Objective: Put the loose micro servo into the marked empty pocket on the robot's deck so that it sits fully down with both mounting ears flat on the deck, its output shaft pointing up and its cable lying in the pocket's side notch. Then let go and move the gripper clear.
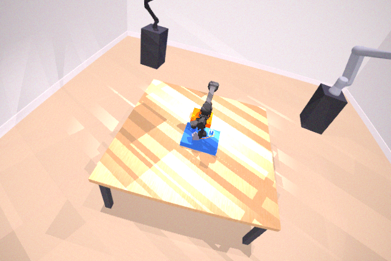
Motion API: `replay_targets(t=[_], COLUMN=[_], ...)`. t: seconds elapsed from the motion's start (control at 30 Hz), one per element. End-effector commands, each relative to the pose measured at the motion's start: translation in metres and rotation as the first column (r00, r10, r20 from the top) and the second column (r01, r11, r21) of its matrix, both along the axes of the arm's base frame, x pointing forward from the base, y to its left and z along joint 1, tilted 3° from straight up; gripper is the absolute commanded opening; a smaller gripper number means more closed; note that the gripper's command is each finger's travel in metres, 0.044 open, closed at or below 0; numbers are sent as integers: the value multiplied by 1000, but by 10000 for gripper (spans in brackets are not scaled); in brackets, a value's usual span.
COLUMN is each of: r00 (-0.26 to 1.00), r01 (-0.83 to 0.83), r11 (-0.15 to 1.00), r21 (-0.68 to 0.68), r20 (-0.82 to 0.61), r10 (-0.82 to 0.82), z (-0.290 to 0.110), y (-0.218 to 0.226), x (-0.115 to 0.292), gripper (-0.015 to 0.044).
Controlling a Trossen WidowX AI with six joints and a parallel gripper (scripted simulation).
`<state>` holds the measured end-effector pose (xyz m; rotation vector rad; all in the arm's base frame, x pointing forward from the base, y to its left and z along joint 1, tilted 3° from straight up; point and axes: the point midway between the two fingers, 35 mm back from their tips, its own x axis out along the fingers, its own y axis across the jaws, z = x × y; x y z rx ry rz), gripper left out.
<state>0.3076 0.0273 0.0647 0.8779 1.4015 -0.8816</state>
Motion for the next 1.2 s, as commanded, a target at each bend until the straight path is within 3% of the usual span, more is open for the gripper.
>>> replay_targets(t=[0.0,0.07,0.47,0.63,0.77,1.17], r00=[1000,1000,1000,1000,1000,1000], r01=[7,7,7,7,7,7], r11=[1000,1000,1000,1000,1000,1000], r21=[-7,-7,-7,-7,-7,-7], r20=[-13,-13,-13,-13,-13,-14], r10=[-7,-7,-7,-7,-7,-7], z=[-9,-10,-10,-10,-2,20], y=[-1,-1,-1,-1,-1,-1], x=[-2,-2,-2,-2,-1,-7], gripper=[440,440,125,92,0,0])
